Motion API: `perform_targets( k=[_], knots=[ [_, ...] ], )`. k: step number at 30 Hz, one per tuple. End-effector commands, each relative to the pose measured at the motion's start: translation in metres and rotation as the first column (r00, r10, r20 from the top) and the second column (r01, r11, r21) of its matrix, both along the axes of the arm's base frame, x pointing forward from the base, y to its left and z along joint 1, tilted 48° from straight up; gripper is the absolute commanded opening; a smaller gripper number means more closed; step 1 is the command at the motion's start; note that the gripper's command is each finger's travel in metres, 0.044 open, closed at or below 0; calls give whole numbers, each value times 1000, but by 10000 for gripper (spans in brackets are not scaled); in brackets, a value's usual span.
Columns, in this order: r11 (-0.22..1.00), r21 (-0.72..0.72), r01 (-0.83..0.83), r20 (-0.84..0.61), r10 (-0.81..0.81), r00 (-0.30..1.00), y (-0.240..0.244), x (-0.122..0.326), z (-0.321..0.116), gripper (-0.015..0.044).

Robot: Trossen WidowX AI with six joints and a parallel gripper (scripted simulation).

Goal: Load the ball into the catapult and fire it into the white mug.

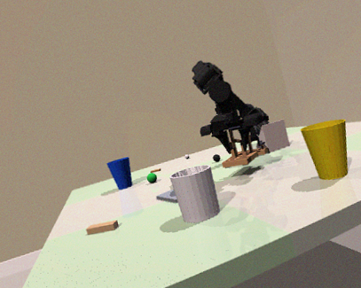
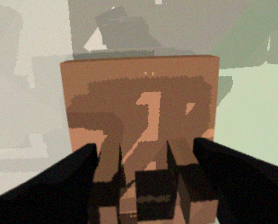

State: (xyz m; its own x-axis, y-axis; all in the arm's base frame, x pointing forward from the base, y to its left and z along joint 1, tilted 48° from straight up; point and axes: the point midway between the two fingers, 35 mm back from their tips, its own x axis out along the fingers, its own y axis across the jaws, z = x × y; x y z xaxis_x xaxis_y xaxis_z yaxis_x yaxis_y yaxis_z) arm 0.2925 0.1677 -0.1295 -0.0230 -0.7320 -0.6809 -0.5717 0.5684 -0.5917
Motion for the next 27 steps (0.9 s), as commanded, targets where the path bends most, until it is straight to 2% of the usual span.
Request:
perform_targets(
  k=[1, 27],
  knots=[
    [1000, 10, 4, 10, -4, 1000, 5, 2, 6, 0],
    [1000, 5, 0, 5, 0, 1000, -26, 1, -23, 0]
  ],
)
